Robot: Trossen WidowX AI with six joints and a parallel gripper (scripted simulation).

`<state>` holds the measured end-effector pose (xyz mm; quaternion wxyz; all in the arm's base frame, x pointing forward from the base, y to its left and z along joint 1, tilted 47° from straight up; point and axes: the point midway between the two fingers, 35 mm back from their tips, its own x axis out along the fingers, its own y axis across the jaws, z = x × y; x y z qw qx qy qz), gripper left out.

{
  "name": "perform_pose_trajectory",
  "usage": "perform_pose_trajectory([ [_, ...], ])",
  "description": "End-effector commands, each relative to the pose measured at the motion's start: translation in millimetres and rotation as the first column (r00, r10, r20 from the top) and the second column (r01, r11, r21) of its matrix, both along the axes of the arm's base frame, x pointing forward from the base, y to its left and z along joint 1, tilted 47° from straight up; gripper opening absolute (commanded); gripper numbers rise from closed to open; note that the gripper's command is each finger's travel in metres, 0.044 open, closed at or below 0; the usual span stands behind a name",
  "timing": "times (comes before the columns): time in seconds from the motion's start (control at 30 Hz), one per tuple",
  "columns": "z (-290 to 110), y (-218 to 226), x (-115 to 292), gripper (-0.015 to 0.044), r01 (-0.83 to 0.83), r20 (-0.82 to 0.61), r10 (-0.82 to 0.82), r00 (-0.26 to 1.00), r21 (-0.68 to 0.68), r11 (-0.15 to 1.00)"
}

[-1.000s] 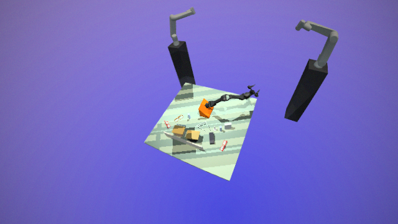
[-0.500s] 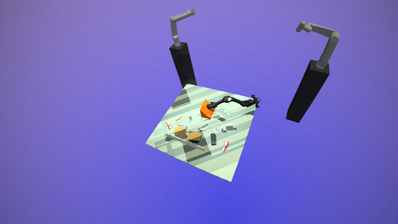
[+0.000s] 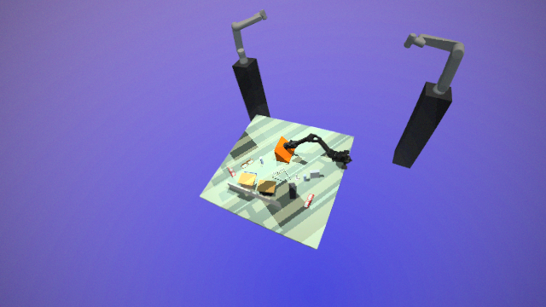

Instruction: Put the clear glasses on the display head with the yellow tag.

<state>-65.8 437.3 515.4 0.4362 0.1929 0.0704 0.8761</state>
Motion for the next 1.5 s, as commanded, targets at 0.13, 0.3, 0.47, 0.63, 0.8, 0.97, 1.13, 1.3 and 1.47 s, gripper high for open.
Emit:
perform_pose_trajectory([
  [0.13,-60.2,23.8,119.4,0.0,0.222,-0.03,-0.236,0.971,-0.247,0.943],
  [0.3,-99.9,21.4,189.2,0.0,0.317,-0.057,-0.369,0.928,-0.403,0.859],
  [0.47,-147.5,3.2,260.2,0.0,0.389,-0.066,-0.512,0.856,-0.57,0.724],
  [0.63,-197.6,-30.0,322.3,0.0,0.392,-0.087,-0.636,0.767,-0.72,0.572],
  [0.8,-247.5,-73.5,371.7,0.0,0.333,-0.126,-0.735,0.666,-0.832,0.444],
  [0.97,-289.5,-118.5,401.6,0.0,0.198,-0.169,-0.822,0.544,-0.926,0.322],
  [1.13,-338.5,-188.1,424.9,0.0,-0.051,-0.216,-0.919,0.33,-0.976,0.211],
  [1.3,-373.9,-257.7,428.9,0.0,-0.323,-0.235,-0.969,0.077,-0.925,0.199],
  [1.47,-386.1,-290.4,425.2,0.0,-0.447,-0.231,-0.971,-0.057,-0.864,0.232],
])
